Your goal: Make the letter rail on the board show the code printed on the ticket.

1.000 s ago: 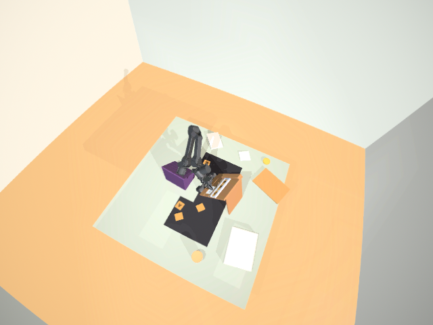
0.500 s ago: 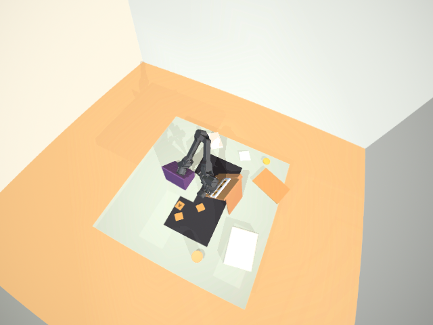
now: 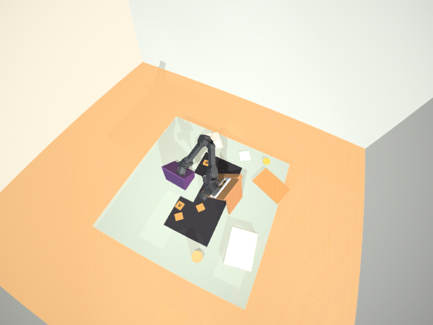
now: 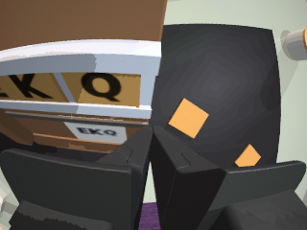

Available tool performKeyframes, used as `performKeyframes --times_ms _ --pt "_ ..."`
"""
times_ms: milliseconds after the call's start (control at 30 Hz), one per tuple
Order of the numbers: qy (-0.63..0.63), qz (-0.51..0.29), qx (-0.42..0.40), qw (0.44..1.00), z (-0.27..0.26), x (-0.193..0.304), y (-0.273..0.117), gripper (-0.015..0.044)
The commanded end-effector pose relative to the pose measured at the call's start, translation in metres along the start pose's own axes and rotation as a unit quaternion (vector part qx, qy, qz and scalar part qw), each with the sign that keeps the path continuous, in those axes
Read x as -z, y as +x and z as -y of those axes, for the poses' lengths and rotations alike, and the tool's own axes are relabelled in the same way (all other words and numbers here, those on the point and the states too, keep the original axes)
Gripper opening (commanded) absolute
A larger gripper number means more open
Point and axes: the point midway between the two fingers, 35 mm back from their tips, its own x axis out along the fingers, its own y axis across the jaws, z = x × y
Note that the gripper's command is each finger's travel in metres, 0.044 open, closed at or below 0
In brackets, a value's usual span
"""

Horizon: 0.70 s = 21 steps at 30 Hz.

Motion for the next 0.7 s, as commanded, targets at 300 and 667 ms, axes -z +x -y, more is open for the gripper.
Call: performKeyframes --times_ms 300,667 --pt "-0.003 0.0 -0.002 1.0 0.0 -0.005 0.006 0.0" --pt "-0.003 0.0 -0.003 1.0 -0.0004 -0.0099 0.0088 0.0"
